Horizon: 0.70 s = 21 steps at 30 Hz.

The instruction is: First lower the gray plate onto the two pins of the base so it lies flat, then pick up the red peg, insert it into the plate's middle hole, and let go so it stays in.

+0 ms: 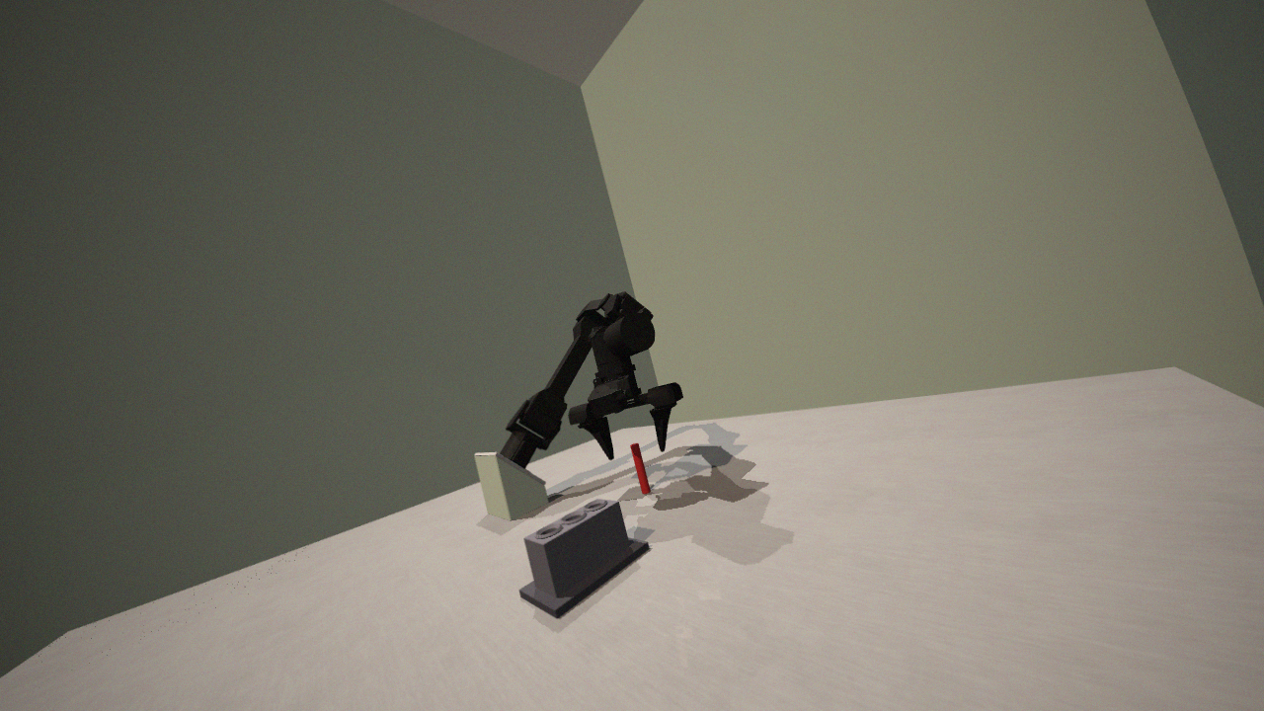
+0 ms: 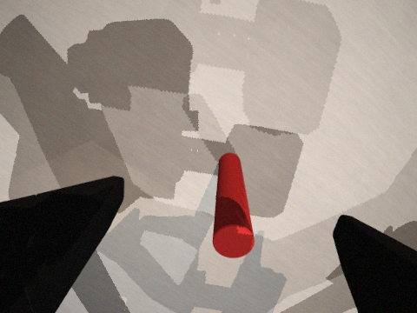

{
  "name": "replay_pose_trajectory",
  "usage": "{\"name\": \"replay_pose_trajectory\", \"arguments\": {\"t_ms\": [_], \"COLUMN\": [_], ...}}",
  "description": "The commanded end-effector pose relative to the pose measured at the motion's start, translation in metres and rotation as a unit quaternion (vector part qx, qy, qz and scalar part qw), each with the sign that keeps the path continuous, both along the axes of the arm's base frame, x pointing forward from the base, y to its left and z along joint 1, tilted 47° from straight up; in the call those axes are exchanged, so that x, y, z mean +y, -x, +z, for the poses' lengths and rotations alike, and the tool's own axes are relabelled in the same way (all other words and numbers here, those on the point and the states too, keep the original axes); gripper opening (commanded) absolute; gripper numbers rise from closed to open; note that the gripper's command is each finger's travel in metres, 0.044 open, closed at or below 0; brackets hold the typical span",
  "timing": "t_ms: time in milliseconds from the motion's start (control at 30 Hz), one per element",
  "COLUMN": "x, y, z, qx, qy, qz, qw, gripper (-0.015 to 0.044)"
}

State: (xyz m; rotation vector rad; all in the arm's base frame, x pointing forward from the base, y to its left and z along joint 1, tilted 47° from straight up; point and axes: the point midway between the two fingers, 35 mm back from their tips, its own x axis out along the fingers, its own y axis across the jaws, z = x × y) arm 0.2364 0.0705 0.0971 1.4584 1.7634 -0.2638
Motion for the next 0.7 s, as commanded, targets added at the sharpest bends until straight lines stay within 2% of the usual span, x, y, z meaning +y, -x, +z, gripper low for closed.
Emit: {"name": "replay_pose_trajectory", "arguments": {"t_ms": [0, 333, 667], "x": [0.007, 0.017, 0.017], "y": [0.001, 0.002, 0.002], "z": [-0.005, -0.013, -0.013], "qx": [0.000, 0.000, 0.000], "qy": [-0.003, -0.004, -0.004], "qz": [-0.001, 0.000, 0.000], "qw": [1.000, 1.000, 1.000], "gripper": [0.0440, 0.0440, 0.0177]}}
